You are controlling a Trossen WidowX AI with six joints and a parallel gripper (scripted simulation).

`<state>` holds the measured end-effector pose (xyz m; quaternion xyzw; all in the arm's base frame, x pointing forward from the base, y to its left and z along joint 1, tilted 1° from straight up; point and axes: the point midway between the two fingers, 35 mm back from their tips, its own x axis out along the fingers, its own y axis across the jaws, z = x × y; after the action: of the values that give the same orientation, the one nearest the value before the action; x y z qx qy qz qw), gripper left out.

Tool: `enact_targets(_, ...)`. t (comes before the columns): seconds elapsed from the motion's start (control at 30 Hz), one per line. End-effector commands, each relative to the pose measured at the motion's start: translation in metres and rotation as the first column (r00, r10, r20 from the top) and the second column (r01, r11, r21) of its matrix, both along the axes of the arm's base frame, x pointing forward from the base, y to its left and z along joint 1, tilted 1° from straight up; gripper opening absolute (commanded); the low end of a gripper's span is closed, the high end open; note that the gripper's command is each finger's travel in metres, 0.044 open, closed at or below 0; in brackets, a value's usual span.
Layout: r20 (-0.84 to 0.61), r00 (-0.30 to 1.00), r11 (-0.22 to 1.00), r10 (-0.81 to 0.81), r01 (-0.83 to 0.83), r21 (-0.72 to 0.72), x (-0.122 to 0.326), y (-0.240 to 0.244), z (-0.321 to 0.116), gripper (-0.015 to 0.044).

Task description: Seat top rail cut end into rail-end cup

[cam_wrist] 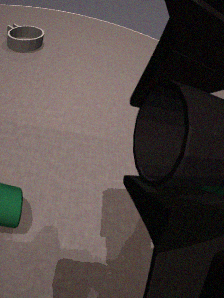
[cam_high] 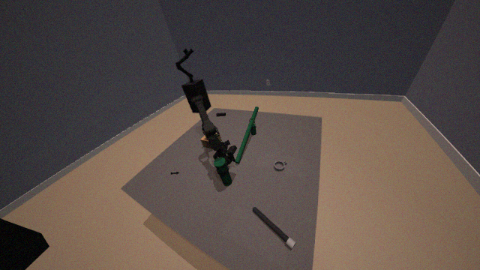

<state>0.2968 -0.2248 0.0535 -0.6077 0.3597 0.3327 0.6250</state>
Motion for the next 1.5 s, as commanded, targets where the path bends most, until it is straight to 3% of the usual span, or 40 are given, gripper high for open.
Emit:
enact_targets(0.0,0.000,1.000,1.000,0.000,0.000,0.000,0.000,0.000,0.000,0.0000)
enact_targets(0.2,0.000,1.000,1.000,0.000,0.000,0.000,0.000,0.000,0.000,0.0000)
enact_targets(0.77,-0.001,1.000,1.000,-0.006,0.006,0.001,0.002,0.017,0.018,0.0440)
enact_targets(1.1,0.009,1.000,1.000,-0.016,0.016,0.007,0.004,0.037,0.039,0.0440)
enact_targets(1.27,-0.023,0.953,0.939,-0.302,0.301,0.167,0.009,0.063,0.058,0.0440)
enact_targets(1.47,-0.123,0.755,0.682,-0.644,0.639,0.356,0.009,0.098,0.084,0.0440)
